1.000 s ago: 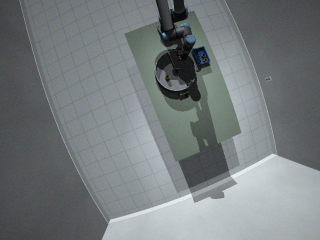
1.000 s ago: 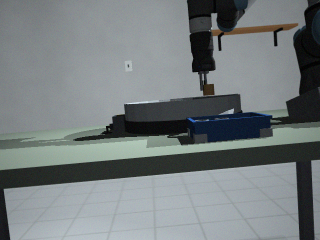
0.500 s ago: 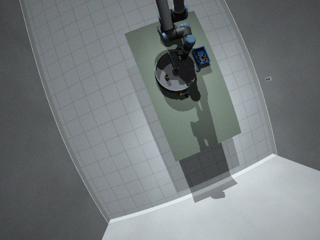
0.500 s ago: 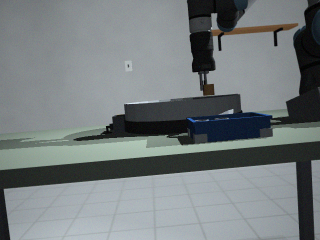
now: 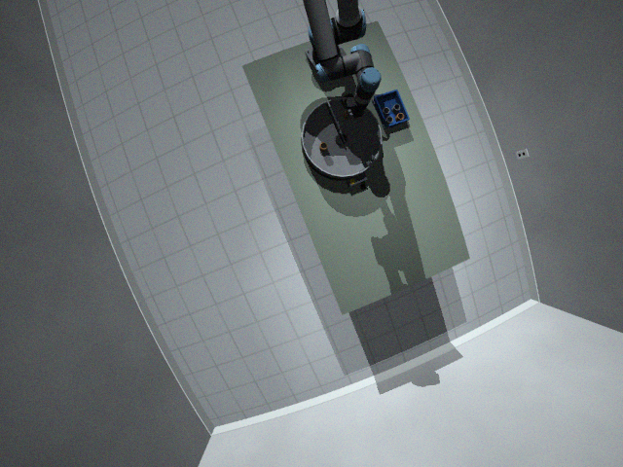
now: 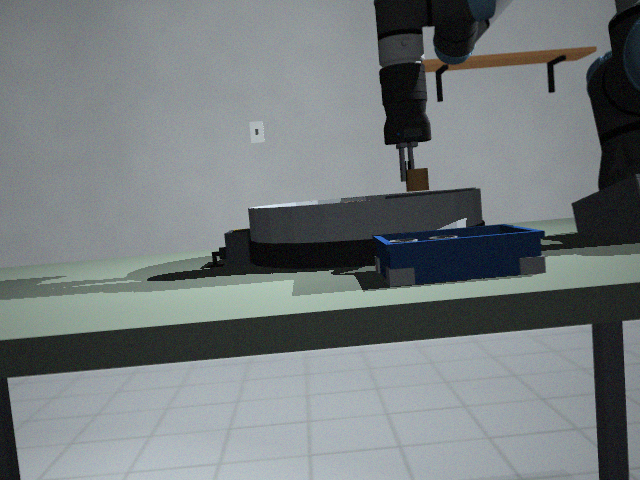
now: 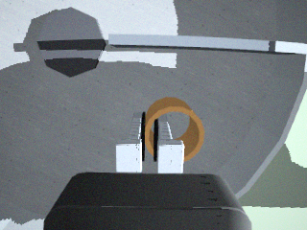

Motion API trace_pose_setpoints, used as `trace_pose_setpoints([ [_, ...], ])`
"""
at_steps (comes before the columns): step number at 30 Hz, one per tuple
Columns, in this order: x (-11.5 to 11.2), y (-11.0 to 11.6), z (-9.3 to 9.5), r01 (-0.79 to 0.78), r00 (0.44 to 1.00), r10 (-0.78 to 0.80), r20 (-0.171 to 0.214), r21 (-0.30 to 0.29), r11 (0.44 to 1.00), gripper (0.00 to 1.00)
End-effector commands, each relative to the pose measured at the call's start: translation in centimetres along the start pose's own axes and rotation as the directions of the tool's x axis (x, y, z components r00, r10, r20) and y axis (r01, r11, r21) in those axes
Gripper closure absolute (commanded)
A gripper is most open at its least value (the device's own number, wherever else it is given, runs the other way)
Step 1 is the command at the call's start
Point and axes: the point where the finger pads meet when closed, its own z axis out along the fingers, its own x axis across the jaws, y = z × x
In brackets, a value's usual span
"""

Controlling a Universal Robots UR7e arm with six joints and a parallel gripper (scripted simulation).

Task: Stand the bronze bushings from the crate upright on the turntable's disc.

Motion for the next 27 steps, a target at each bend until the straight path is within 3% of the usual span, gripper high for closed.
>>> trace_pose_setpoints([
  [1,0.0,0.0,0.0,0.000,1.000,0.000,0.001,0.000,1.000,1.00],
  [27,0.0,0.0,3.4,0.000,1.000,0.000,0.001,0.000,1.000,1.00],
])
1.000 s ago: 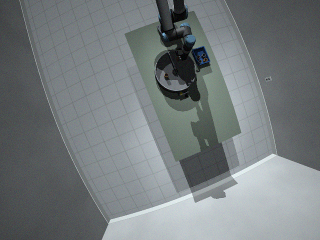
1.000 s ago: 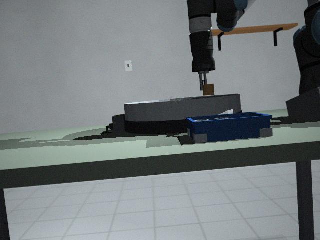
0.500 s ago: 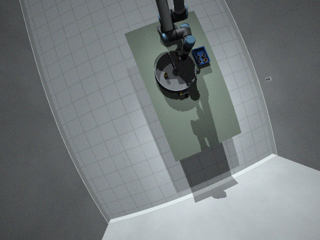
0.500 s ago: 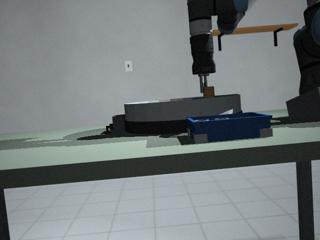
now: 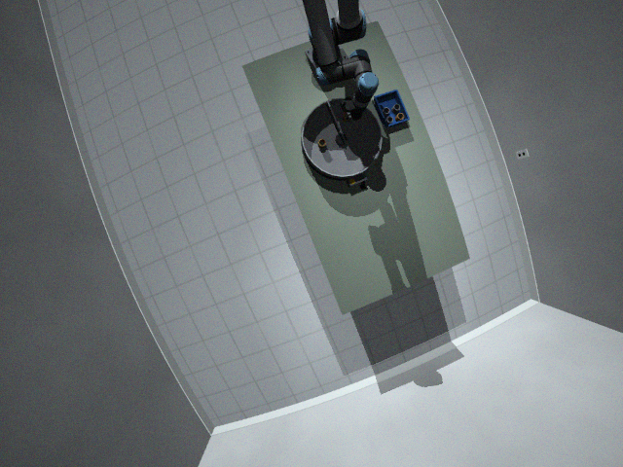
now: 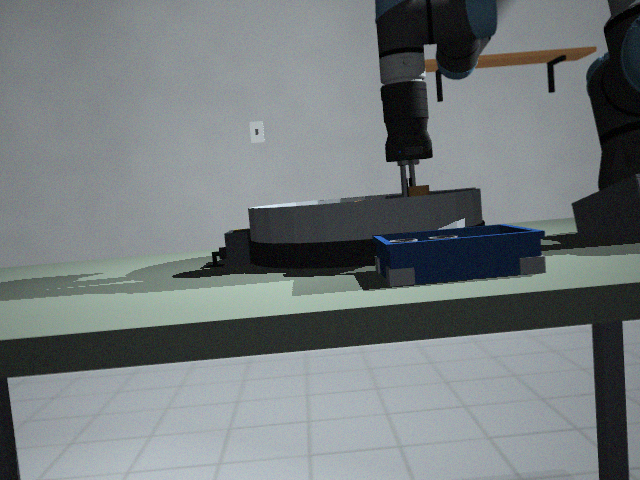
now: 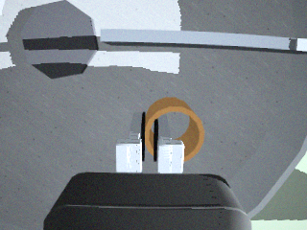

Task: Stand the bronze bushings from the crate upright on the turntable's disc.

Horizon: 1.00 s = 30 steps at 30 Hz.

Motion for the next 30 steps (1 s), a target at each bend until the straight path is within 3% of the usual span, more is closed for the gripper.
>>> trace_pose_setpoints([
  [1,-0.05,-0.01,0.64,0.000,1.000,0.000,0.002,0.000,1.000,1.00],
  [30,-0.06,-0.01,1.41,0.000,1.000,0.000,0.002,0.000,1.000,1.00],
])
